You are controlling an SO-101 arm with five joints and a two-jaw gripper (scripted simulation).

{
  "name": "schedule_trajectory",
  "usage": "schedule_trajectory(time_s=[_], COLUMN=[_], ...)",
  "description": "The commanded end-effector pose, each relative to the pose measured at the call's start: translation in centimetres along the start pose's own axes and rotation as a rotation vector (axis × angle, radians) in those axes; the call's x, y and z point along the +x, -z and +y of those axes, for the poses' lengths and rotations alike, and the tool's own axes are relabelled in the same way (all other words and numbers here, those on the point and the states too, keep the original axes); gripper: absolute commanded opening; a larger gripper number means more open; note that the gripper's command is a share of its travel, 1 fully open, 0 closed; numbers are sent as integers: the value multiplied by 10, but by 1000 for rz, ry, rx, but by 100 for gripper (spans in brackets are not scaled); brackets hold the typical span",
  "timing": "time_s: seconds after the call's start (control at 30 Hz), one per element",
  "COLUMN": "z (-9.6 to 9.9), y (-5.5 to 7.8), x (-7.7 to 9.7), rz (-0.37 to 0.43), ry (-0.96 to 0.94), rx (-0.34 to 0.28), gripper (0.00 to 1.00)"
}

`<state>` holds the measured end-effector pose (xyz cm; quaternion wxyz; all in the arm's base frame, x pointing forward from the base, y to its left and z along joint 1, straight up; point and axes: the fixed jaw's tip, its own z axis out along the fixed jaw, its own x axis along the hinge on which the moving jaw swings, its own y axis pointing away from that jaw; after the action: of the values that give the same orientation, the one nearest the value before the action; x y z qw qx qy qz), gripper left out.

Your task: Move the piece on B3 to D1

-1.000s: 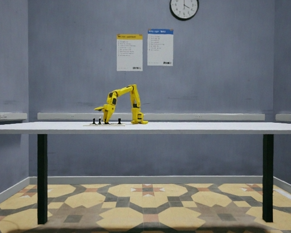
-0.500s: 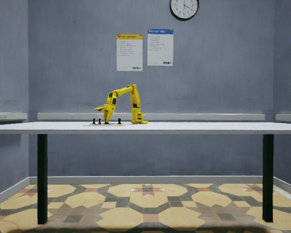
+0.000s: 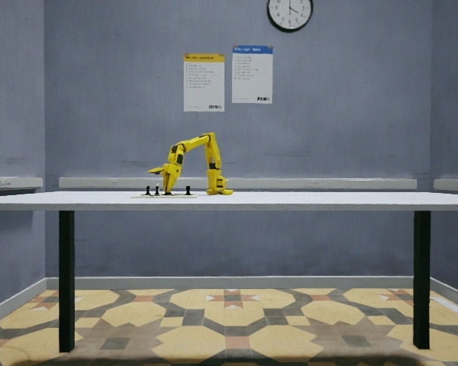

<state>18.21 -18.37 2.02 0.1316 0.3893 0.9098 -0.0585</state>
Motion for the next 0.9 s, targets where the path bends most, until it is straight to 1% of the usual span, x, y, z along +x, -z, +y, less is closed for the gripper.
schedule_trajectory(time_s=[0.0, 0.7, 0.87], z=[-2, -2, -3], y=[2, 3, 7], x=[-1, -1, -2], rz=[-2, -2, -2], ry=[-14, -14, -14], rx=[2, 2, 3], gripper=[0, 0, 0])
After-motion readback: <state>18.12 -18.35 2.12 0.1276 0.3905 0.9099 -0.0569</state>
